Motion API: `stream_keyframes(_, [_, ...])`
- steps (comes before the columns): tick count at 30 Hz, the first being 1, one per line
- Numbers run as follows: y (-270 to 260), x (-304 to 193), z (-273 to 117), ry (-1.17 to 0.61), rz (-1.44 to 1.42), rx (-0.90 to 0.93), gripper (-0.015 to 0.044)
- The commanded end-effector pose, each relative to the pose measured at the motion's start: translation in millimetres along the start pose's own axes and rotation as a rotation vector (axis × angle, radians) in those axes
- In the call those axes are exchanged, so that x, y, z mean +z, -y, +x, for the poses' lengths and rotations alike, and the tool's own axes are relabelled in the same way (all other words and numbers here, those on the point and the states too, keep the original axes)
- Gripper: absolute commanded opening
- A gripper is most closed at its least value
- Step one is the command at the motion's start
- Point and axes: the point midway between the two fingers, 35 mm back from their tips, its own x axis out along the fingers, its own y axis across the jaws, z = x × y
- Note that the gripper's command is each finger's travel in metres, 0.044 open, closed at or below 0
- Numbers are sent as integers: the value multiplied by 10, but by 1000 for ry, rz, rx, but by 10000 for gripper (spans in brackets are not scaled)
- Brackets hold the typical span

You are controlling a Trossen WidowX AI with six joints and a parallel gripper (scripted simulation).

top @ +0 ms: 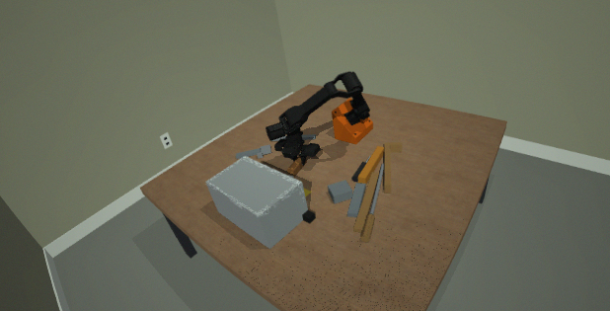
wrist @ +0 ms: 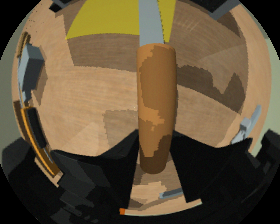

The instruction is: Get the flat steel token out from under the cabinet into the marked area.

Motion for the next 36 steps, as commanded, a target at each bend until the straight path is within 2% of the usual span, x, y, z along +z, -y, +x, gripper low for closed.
stream_keyframes(1, [2, -67, 8, -2, 1, 2, 0])
stream_keyframes(36, [21, -545, 9, -4, 2, 1, 0])
